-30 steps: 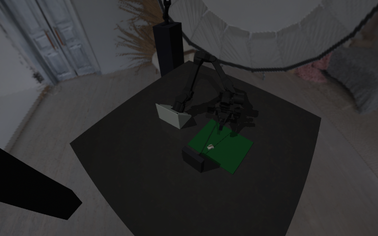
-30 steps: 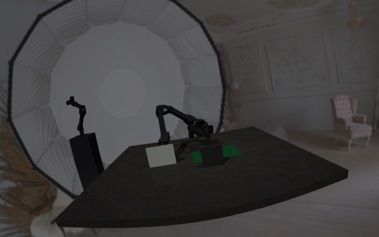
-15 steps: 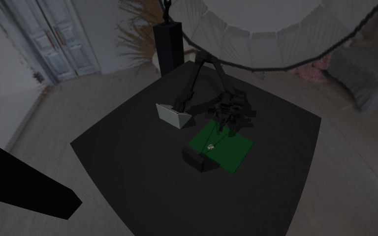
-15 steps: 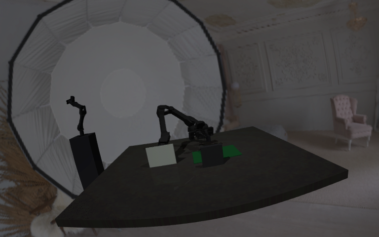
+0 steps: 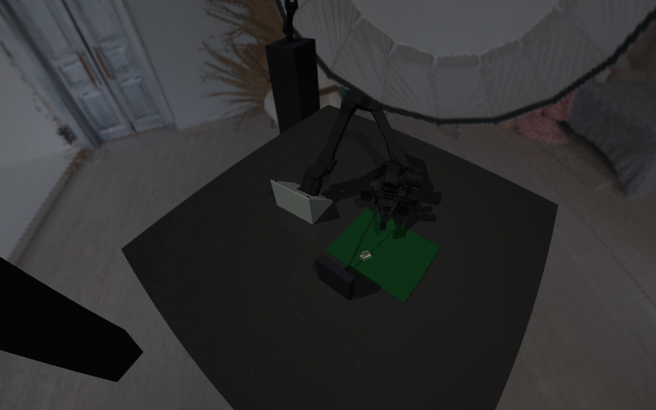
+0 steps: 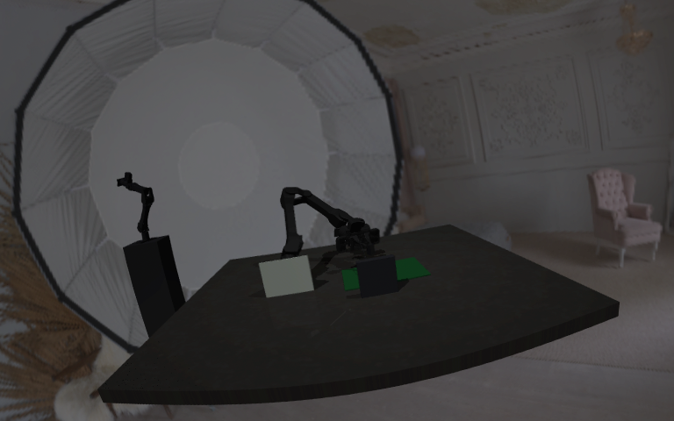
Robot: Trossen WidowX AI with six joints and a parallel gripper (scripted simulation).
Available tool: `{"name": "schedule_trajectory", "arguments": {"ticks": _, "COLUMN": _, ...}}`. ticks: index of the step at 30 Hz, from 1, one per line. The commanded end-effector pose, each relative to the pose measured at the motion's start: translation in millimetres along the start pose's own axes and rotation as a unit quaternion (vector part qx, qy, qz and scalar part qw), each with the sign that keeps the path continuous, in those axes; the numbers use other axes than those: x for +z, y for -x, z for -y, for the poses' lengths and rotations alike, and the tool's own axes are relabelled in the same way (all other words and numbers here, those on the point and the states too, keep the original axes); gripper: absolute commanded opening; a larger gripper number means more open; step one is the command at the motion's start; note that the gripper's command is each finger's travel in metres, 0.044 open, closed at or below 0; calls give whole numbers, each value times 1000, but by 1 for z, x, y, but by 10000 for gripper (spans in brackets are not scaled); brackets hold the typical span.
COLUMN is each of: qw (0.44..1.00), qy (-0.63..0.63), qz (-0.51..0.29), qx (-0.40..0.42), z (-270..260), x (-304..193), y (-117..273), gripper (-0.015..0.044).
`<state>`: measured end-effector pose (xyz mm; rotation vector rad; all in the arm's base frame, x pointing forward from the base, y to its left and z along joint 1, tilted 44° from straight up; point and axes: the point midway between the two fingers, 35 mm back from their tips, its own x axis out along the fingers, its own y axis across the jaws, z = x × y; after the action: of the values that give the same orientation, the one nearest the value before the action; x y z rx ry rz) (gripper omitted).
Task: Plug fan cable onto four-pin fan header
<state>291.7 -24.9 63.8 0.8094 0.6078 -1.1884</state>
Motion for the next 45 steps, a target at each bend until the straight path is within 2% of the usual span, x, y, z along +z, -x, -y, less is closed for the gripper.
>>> {"name": "schedule_trajectory", "arguments": {"ticks": 1, "qw": 1000, "qy": -3, "qz": 3, "qx": 1, "z": 0, "x": -3, "y": -1, "gripper": 0}}
{"name": "schedule_trajectory", "arguments": {"ticks": 45, "qw": 1000, "qy": -3, "qz": 2, "qx": 1, "z": -1, "x": -41, "y": -8, "gripper": 0}}
